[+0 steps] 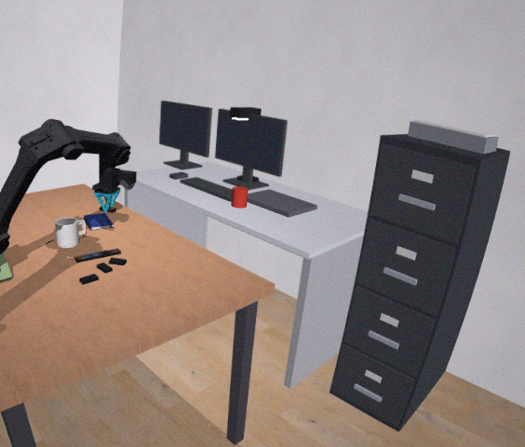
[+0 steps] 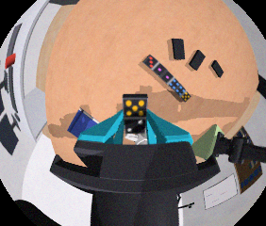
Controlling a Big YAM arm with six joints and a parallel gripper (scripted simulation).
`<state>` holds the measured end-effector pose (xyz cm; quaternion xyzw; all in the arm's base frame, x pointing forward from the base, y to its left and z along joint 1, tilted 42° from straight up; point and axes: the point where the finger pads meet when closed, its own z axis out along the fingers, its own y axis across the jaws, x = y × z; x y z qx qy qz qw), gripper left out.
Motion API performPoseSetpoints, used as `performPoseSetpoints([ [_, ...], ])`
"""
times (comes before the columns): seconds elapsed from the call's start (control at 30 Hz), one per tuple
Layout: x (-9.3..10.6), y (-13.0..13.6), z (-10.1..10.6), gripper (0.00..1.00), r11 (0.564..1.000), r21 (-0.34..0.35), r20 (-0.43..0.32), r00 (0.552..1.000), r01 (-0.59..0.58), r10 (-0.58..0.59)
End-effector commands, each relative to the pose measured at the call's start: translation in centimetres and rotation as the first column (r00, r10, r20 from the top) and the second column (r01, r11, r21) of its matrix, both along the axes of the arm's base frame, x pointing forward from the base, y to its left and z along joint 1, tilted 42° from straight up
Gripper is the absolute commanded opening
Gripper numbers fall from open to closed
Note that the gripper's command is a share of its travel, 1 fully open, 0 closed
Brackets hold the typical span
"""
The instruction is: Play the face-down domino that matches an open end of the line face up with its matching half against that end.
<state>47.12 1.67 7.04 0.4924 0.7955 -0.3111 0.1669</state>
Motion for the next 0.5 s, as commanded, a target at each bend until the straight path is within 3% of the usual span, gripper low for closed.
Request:
performPoseSetpoints([
  [0.0, -1.6, 1.2, 1.4, 0.22, 0.986, 0.031, -0.085, 0.983, -0.164, 0.166],
  [0.13, -3.9, 1.8, 2.3, 0.22, 0.948, 0.075, -0.186, 0.929, -0.310, 0.319],
  [0.37, -3.9, 1.8, 2.3, 0.22, 0.948, 0.075, -0.186, 0.929, -0.310, 0.319],
  [0.4, -5.3, 0.2, 1.1, 0.22, 0.964, 0.064, -0.224, 0.937, -0.259, 0.267],
  [0.47, -6.5, 0.4, 1.4, 0.22, 0.939, 0.089, -0.274, 0.898, -0.334, 0.345],
])
